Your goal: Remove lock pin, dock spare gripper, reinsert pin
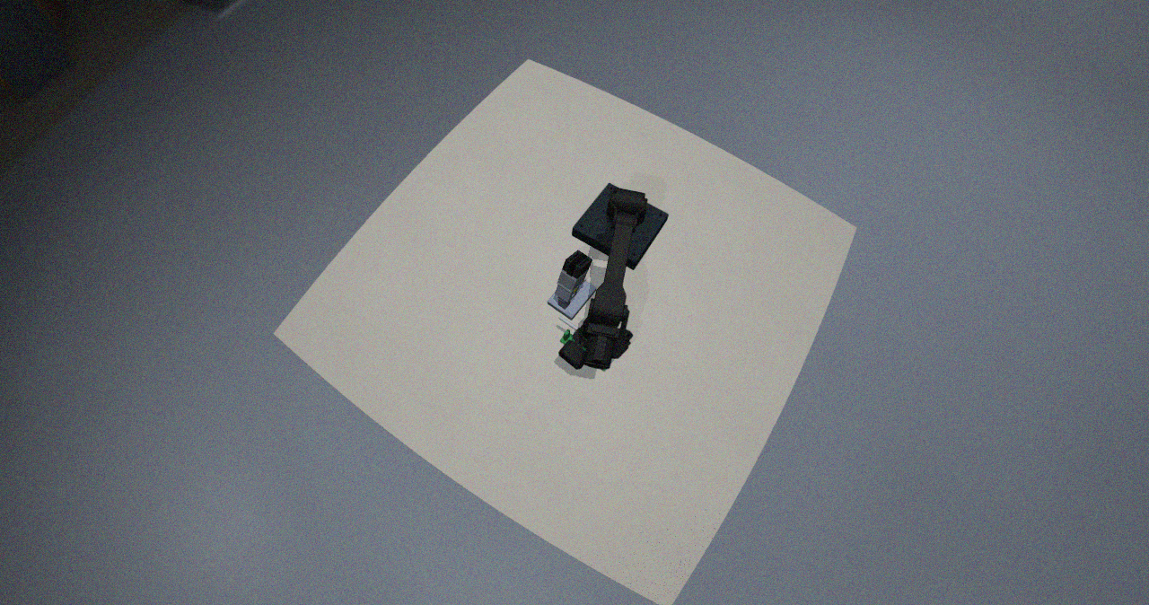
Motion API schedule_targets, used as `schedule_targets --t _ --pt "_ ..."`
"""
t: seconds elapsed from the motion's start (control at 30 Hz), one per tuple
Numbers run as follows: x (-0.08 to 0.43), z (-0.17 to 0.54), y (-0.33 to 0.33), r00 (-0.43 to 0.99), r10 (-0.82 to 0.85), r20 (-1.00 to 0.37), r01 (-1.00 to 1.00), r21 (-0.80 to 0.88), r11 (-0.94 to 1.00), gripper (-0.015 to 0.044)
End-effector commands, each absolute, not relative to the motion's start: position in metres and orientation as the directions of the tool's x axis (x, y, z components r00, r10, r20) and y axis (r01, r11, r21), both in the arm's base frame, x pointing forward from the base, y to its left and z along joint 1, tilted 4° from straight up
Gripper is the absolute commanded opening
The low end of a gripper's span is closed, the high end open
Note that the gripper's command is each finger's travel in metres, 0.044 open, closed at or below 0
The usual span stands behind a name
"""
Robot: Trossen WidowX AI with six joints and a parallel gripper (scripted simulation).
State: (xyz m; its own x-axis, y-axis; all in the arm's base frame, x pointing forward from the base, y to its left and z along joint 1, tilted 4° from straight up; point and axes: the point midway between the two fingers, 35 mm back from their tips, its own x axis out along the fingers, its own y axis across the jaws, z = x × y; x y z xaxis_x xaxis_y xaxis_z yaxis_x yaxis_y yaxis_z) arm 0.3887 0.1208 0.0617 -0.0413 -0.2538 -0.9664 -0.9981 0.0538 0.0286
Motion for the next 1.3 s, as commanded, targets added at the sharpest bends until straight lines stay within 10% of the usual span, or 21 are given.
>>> schedule_targets --t 0.0,1.27 --pt "0.388 0.060 0.121 -0.045 -0.255 -0.966 -0.998 0.033 0.054 0.0000" --pt "0.308 0.085 0.125 -0.053 -0.250 -0.967 -0.997 0.038 0.062 0.0000"
